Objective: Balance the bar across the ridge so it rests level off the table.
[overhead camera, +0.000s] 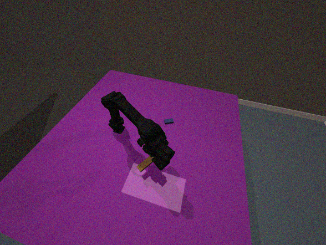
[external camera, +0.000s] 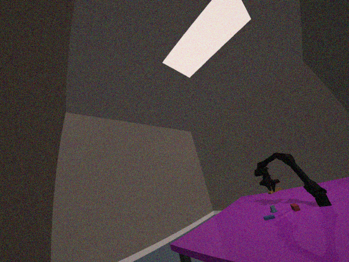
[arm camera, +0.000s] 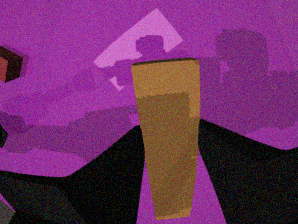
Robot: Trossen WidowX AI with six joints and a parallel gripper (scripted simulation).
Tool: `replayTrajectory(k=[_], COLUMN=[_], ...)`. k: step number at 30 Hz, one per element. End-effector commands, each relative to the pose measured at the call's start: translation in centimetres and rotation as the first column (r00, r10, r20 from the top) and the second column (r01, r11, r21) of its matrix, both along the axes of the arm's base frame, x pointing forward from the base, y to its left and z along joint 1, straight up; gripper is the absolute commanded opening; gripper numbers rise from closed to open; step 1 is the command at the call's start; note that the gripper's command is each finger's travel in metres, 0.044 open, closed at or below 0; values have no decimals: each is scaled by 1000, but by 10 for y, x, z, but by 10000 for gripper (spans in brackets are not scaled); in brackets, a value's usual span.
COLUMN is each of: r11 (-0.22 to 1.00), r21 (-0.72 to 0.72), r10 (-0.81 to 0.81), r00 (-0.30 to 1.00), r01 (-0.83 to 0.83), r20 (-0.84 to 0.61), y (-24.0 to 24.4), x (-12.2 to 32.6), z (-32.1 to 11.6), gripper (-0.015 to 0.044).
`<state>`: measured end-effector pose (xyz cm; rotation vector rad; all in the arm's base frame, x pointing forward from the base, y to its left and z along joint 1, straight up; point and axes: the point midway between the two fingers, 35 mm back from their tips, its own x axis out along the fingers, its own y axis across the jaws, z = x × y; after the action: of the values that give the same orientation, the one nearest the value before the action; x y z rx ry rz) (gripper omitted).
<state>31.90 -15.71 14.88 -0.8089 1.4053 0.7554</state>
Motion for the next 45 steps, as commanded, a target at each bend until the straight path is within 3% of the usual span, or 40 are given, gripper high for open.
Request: replayTrajectory(k=[1, 21, 45], r11=[995, 861, 508], r21=[2, -3, -7], r10=[98, 508, 861], r00=[995, 861, 508], r01=[-98, -508, -862], r20=[-1, -6, -13], y=[17, 95, 187], x=[6, 21, 6], z=[1, 1, 1], gripper=[0, 0, 0])
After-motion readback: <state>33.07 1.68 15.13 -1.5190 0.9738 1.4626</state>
